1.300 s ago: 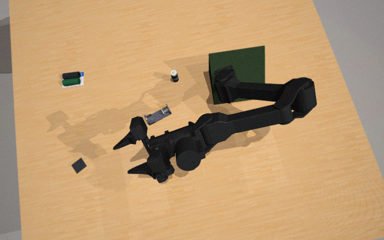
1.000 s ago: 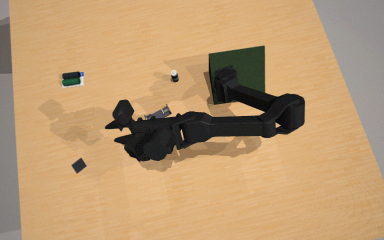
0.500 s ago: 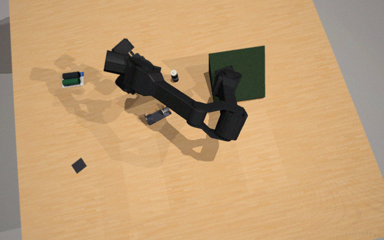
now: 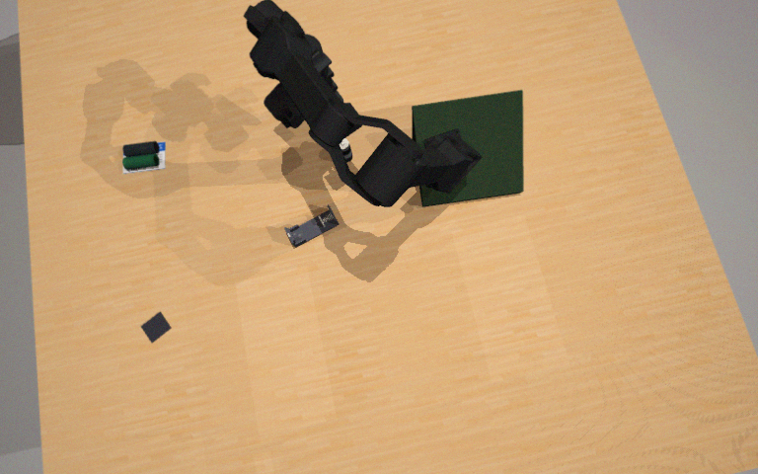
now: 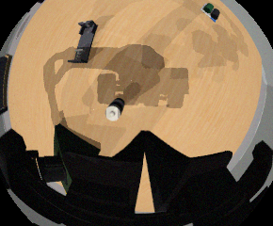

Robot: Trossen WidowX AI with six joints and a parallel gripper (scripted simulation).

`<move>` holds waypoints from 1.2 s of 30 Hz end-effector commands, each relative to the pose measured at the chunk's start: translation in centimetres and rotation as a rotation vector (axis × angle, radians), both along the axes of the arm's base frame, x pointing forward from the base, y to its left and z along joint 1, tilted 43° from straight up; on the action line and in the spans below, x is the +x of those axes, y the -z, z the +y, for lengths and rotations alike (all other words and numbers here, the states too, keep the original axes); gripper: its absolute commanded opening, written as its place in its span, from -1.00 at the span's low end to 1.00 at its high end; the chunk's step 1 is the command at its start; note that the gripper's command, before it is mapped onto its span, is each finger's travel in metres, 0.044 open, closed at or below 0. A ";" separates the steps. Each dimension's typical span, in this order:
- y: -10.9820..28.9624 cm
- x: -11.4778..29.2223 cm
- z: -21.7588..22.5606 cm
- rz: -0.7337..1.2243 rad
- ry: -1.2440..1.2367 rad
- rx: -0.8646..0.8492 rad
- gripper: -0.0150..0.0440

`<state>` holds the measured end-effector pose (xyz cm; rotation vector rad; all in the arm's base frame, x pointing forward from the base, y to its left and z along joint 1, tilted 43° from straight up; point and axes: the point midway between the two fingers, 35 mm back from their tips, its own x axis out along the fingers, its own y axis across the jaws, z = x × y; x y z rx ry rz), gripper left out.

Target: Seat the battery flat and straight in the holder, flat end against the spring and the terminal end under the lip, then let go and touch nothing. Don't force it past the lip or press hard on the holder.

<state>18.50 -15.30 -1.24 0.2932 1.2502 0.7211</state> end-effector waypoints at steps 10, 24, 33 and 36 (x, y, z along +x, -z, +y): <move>5.5 1.1 4.9 -0.011 0.000 0.025 -0.49; 5.1 0.8 6.2 -0.011 0.000 0.026 -0.49; 4.1 0.3 7.3 -0.011 0.000 0.027 -0.49; 3.9 0.2 7.6 -0.010 0.000 0.027 -0.49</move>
